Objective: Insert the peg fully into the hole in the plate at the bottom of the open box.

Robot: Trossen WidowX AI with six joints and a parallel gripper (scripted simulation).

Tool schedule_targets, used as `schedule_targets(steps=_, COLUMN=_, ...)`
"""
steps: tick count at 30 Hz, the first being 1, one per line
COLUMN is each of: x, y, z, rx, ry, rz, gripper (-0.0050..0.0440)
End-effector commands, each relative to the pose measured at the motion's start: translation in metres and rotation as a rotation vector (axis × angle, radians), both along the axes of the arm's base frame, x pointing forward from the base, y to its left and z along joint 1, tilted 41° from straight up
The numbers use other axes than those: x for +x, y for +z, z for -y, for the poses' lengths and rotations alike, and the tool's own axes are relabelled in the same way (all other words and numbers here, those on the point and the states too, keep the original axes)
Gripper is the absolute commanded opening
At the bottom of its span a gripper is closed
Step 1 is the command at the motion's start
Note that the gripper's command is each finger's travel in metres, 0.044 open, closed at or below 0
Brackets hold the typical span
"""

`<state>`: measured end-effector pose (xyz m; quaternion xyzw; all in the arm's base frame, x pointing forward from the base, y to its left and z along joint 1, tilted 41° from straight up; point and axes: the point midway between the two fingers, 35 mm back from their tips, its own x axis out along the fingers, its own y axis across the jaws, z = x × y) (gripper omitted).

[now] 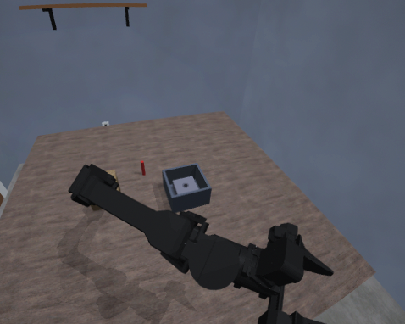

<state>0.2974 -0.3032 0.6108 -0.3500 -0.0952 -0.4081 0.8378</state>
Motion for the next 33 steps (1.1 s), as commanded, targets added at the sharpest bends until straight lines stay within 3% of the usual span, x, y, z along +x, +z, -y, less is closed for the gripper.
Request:
schedule_targets(steps=1, x=0.0, y=0.0, z=0.0, rx=0.0, ry=0.0, rz=0.0, gripper=0.04)
schedule_targets(steps=17, x=0.0, y=0.0, z=0.0, rx=0.0, ry=0.0, rz=0.0, gripper=0.04)
schedule_targets(steps=19, x=0.004, y=-0.004, z=-0.001, rx=0.015, ry=0.011, rz=-0.002, gripper=0.044)
schedule_targets(steps=22, x=0.026, y=-0.023, z=-0.006, rx=0.091, ry=0.069, rz=-0.011, gripper=0.044)
schedule_targets(steps=27, x=0.085, y=-0.08, z=-0.032, rx=0.308, ry=0.217, rz=-0.055, gripper=0.044)
schedule_targets(steps=33, x=0.114, y=-0.114, z=-0.049, rx=0.441, ry=0.285, rz=-0.083, gripper=0.044)
